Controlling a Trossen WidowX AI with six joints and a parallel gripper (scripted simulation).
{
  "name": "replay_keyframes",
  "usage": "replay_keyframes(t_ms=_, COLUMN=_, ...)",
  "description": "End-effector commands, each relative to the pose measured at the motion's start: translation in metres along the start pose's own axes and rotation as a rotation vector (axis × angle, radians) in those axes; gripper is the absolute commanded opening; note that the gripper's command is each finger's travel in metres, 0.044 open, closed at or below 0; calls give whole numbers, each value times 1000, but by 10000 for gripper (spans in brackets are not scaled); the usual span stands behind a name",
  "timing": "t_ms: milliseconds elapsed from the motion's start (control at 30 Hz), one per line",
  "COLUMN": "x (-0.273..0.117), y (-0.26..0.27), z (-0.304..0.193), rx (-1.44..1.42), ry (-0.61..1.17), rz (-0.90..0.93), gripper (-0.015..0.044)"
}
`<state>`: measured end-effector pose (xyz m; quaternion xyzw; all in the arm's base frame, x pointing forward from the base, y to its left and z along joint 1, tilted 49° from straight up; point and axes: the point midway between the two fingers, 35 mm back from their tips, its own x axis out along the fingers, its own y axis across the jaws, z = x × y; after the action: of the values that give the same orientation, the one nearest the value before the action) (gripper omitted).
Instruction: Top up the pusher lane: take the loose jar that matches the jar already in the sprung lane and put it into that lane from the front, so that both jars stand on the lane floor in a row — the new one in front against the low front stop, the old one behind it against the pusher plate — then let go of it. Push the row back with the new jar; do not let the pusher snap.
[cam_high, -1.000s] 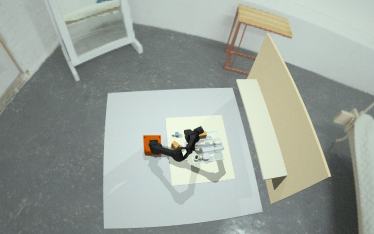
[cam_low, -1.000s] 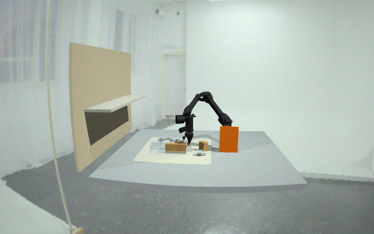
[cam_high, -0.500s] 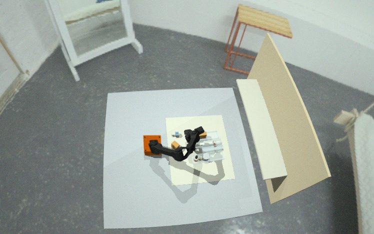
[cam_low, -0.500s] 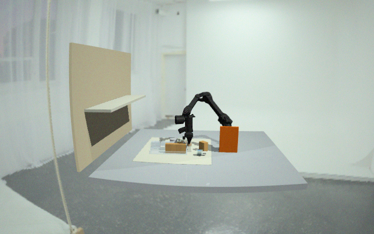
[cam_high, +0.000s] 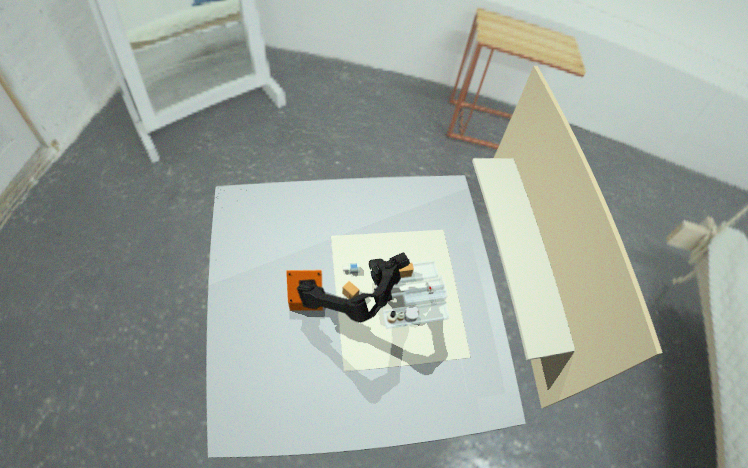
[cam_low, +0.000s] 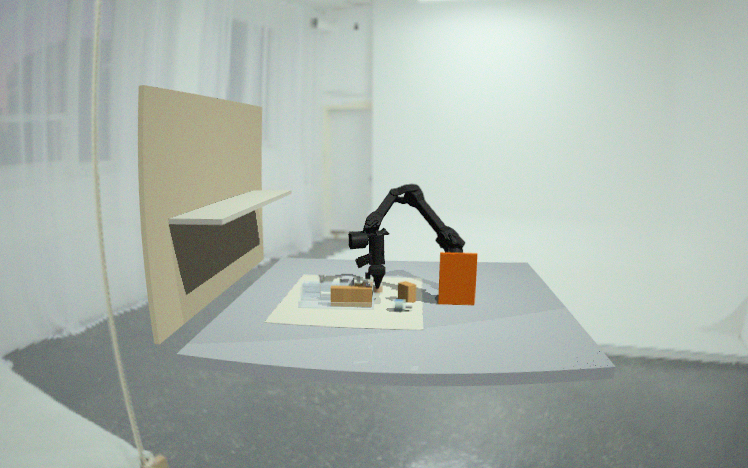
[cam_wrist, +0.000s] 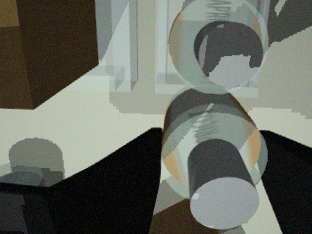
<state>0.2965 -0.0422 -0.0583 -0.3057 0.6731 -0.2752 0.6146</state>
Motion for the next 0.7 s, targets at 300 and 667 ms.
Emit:
replay_keyframes(t_ms=300, x=-2, y=-1, z=16, rx=15, ry=-21, rz=-1, gripper=0)
replay_keyframes(t_ms=667, x=-2, y=-1, z=21, rx=15, ry=-21, rz=-1, gripper=0)
